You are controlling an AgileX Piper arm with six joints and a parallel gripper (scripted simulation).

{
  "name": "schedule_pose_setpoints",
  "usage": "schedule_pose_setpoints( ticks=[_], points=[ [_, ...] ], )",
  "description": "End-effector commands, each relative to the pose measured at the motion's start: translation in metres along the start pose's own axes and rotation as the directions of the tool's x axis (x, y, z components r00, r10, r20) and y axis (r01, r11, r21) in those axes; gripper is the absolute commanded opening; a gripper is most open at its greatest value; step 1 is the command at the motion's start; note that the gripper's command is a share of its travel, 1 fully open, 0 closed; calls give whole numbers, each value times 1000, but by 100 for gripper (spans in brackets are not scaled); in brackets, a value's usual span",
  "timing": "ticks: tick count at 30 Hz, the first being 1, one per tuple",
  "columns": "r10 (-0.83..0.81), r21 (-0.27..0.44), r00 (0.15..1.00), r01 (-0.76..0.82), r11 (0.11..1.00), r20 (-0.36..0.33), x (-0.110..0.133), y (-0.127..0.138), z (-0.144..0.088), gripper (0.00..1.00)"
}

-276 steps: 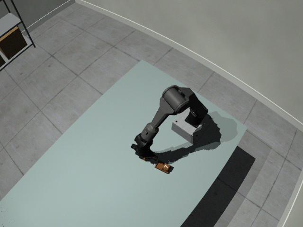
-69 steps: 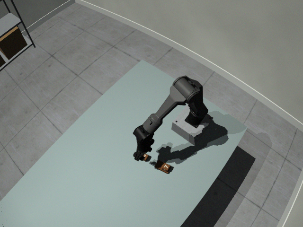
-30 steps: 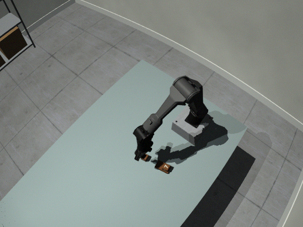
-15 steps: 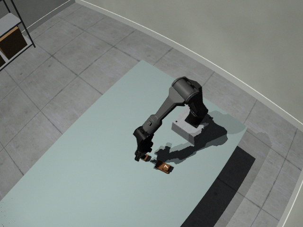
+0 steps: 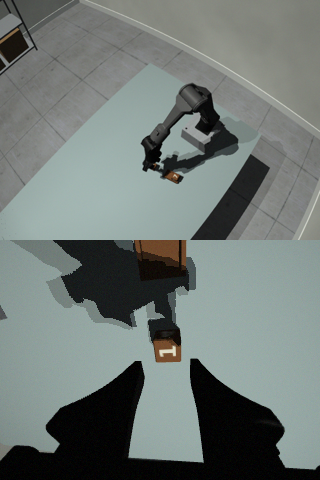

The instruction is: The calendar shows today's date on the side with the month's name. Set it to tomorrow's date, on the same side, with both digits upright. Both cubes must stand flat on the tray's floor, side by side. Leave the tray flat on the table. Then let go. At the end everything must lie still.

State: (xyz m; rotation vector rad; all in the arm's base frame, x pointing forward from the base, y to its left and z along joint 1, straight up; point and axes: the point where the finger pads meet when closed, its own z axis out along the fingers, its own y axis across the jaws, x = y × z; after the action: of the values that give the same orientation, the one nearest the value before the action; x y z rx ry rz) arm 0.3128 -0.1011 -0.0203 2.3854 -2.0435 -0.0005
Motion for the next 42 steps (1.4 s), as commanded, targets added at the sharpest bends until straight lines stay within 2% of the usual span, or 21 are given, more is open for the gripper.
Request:
schedule_pose_setpoints(
  ticks=[1,19,42],
  points=[
    [0,-1,1000,0,1000,1,0,0,4,64],
    [0,0,1000,0,1000,1,1,0,23,64],
    [0,1,1000,0,1000,0,1,0,26,64]
  ],
)
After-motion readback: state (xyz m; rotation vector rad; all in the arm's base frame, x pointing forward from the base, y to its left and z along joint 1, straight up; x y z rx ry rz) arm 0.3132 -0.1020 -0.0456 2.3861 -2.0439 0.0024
